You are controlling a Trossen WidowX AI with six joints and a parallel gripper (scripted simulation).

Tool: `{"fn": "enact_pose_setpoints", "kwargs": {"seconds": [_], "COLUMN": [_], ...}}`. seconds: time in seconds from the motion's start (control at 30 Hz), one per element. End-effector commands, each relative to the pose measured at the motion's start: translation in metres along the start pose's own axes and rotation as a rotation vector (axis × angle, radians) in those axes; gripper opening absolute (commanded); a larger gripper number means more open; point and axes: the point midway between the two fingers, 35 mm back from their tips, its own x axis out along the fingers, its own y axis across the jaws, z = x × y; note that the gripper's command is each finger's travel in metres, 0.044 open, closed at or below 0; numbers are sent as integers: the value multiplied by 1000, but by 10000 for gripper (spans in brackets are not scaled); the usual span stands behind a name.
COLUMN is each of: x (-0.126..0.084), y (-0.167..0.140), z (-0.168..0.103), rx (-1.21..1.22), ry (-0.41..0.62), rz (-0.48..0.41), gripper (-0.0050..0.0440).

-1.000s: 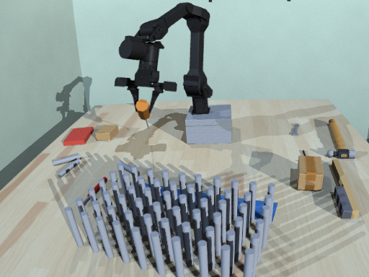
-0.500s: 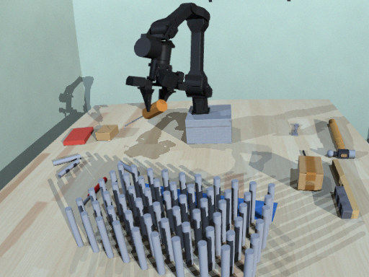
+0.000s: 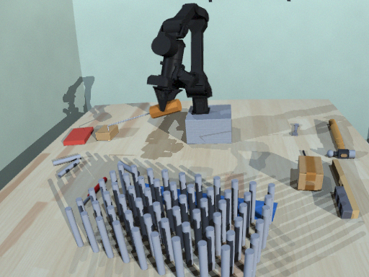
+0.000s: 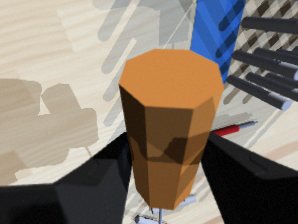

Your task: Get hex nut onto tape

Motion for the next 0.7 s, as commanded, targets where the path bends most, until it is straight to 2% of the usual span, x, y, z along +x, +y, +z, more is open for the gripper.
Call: {"fn": "enact_pose_setpoints", "kwargs": {"seconds": [0.0,0.43,0.5,0.67], "x": [-8,-16,-16,-19], "y": [-1,8,8,13], "z": [6,34,34,44], "rx": [-157,-754,-754,-983], "ry": [9,40,40,55], "rz": [-36,-60,-60,-69], "gripper": [-50,-50,-50,-50]}}
